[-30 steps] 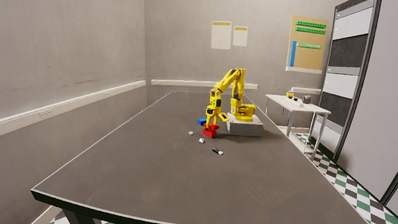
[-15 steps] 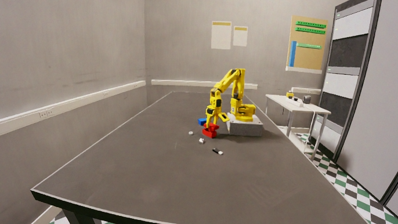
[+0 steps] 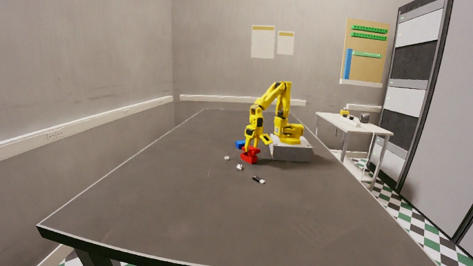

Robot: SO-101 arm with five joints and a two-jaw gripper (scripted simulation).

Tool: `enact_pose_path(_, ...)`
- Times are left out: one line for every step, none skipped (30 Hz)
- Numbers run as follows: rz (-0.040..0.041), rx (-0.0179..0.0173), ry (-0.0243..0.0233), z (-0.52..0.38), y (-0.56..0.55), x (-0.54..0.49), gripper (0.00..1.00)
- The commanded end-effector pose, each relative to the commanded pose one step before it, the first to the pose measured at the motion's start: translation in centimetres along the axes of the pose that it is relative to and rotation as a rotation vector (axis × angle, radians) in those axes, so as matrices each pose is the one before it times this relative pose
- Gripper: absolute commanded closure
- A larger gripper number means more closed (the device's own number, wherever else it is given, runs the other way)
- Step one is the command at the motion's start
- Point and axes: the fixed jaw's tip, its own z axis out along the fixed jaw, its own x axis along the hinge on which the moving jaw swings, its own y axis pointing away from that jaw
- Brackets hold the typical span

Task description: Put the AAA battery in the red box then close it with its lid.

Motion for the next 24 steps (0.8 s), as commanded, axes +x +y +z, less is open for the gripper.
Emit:
enact_pose_path(-0.00134, 0.01111, 0.00220, -0.0691, -0.324, 0.054, 0.77)
enact_pose_path(0.00000, 0.00000, 0.00000, 0.0009, -0.026, 0.009, 0.77)
enact_pose_path(0.00000, 0.00000, 0.00000, 0.0008, -0.024, 0.008, 0.77)
enact_pose_path(0.00000, 0.00000, 0.00000, 0.0008, -0.022, 0.008, 0.77)
enact_pose_path(0.00000, 0.00000, 0.00000, 0.0008, -0.019, 0.007, 0.77)
enact_pose_path(0.00000, 0.00000, 0.00000, 0.0008, -0.017, 0.005, 0.77)
enact_pose_path(0.00000, 0.00000, 0.00000, 0.0007, -0.014, 0.005, 0.77)
enact_pose_path(0.00000, 0.00000, 0.00000, 0.0001, -0.010, 0.004, 0.77)
enact_pose_path(0.00000, 0.00000, 0.00000, 0.0007, -0.008, 0.002, 0.77)
enact_pose_path(0.00000, 0.00000, 0.00000, 0.0000, -0.005, 0.002, 0.77)
enact_pose_path(0.00000, 0.00000, 0.00000, 0.0000, -0.003, 0.001, 0.77)
enact_pose_path(0.00000, 0.00000, 0.00000, 0.0000, -0.001, 0.000, 0.77)
enact_pose_path(0.00000, 0.00000, 0.00000, 0.0000, 0.000, 0.000, 0.77)
enact_pose_path(0.00000, 0.00000, 0.00000, 0.0000, 0.000, 0.000, 0.77)
enact_pose_path(0.00000, 0.00000, 0.00000, 0.0000, 0.000, 0.000, 0.77)
enact_pose_path(0.00000, 0.00001, -0.00002, 0.0001, 0.000, 0.000, 0.77)
enact_pose_path(0.00000, 0.00000, 0.00000, 0.0000, -0.001, 0.000, 0.77)
enact_pose_path(0.00000, 0.00000, 0.00000, 0.0000, -0.001, 0.001, 0.77)
enact_pose_path(0.00000, 0.00000, 0.00000, 0.0000, -0.002, 0.001, 0.77)
enact_pose_path(0.00000, 0.00000, 0.00000, 0.0000, -0.004, 0.001, 0.77)
enact_pose_path(0.00000, 0.00000, 0.00000, 0.0000, -0.005, 0.002, 0.77)
enact_pose_path(0.00000, 0.00000, 0.00000, 0.0005, -0.006, 0.002, 0.77)
enact_pose_path(0.00000, 0.00000, 0.00000, -0.0001, -0.008, 0.002, 0.77)
enact_pose_path(0.00000, 0.00000, 0.00000, 0.0005, -0.009, 0.004, 0.77)
